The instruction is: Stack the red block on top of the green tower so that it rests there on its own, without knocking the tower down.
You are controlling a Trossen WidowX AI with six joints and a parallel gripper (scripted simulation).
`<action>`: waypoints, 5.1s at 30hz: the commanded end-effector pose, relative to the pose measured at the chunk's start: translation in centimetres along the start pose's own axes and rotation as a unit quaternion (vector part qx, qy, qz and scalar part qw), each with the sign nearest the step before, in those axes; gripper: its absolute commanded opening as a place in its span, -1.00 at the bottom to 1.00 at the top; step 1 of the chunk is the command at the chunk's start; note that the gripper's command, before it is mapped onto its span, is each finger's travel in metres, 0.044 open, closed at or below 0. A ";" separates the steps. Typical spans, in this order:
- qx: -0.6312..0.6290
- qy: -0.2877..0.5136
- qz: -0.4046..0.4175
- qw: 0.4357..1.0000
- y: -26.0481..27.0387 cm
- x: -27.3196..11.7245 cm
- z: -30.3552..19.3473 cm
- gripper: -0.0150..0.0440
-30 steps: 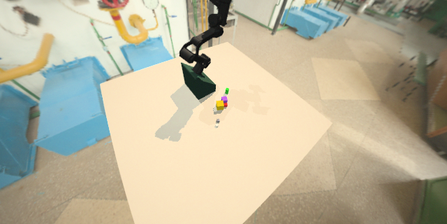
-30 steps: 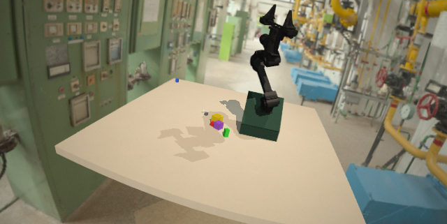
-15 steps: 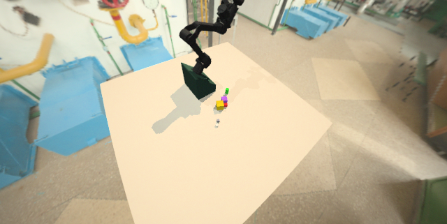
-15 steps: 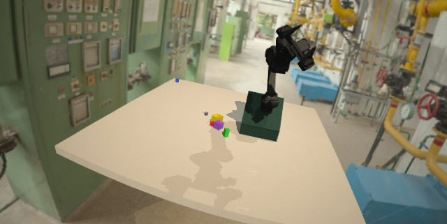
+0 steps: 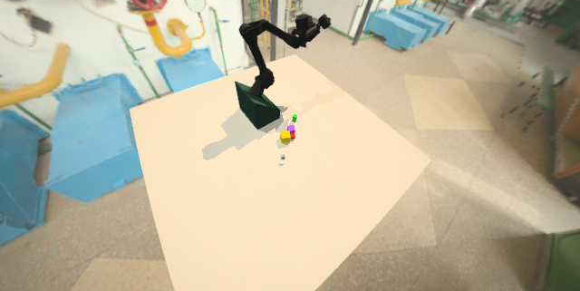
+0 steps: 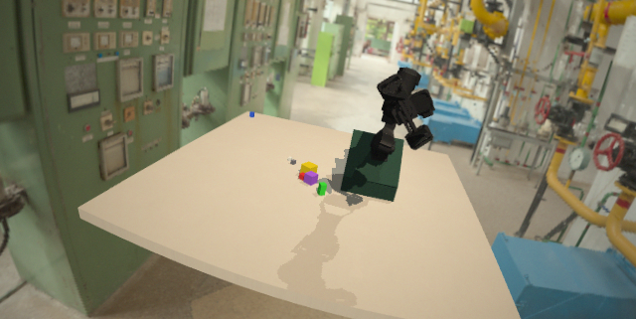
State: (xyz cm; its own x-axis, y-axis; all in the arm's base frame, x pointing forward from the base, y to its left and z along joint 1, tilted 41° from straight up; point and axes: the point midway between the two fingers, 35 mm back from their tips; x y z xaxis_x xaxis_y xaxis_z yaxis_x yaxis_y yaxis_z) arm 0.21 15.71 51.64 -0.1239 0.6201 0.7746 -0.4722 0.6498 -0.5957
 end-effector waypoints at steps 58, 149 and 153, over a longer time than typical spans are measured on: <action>0.638 0.661 -0.395 0.011 9.1 -49.4 -30.5 1.00; 0.639 0.660 -0.394 0.011 14.7 -50.4 -34.1 1.00; 0.639 0.660 -0.394 0.011 14.7 -50.4 -34.1 1.00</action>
State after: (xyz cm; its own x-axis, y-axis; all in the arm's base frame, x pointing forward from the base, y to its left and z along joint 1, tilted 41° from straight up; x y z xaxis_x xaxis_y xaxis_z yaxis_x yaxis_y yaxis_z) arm 30.01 6.31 -1.80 0.1544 0.6193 -0.7698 0.4349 0.6570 0.6158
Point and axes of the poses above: the point midway between the two fingers, 35 mm back from their tips, its own x axis out along the fingers, its own y axis across the jaws, z = x × y, and after that the axes turned 9 degrees about -x, right-handed
